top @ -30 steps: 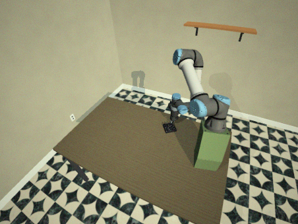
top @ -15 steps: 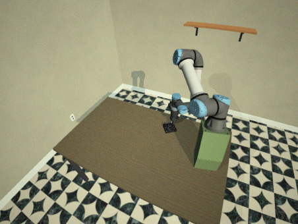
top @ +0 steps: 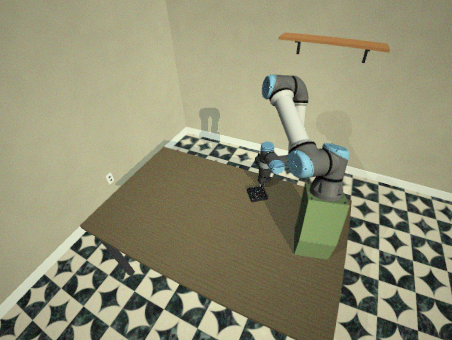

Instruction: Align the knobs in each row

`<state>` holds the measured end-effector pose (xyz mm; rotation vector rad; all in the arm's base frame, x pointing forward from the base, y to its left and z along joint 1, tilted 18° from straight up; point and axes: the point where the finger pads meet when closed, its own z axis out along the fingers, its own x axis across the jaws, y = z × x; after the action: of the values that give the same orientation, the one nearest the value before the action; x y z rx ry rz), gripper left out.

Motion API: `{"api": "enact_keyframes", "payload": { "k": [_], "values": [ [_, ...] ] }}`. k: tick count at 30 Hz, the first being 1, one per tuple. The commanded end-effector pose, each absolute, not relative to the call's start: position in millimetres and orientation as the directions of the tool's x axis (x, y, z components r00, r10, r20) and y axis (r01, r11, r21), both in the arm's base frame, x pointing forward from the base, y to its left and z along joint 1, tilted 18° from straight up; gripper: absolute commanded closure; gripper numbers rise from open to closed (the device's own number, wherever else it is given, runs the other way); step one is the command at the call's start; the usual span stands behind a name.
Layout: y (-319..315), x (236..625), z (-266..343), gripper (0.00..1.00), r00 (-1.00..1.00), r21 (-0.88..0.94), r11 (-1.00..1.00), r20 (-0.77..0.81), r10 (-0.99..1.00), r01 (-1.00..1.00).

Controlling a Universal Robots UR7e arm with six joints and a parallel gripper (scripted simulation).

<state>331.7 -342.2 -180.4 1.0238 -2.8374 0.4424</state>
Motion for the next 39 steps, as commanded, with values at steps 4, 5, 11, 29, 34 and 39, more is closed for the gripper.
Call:
{"api": "enact_keyframes", "payload": {
  "k": [4,5,11,29,34,39],
  "values": [
    [-346.7,332.0,-186.6,0.54,-0.772,-0.242,0.733,0.184,-0.608,-0.635],
    [-346.9,332.0,-187.3,0.54,-0.772,-0.242,0.733,0.184,-0.608,-0.635],
    [-347.6,332.2,-190.1,0.54,-0.772,-0.242,0.733,0.184,-0.609,-0.636],
    [-347.2,332.0,-190.5,0.54,-0.772,-0.241,0.733,0.183,-0.609,-0.636],
    [-347.2,332.0,-190.5,0.54,-0.772,-0.241,0.733,0.183,-0.609,-0.636],
    [-347.2,332.0,-190.5,0.54,-0.772,-0.241,0.733,0.183,-0.609,-0.636]
  ]
}}
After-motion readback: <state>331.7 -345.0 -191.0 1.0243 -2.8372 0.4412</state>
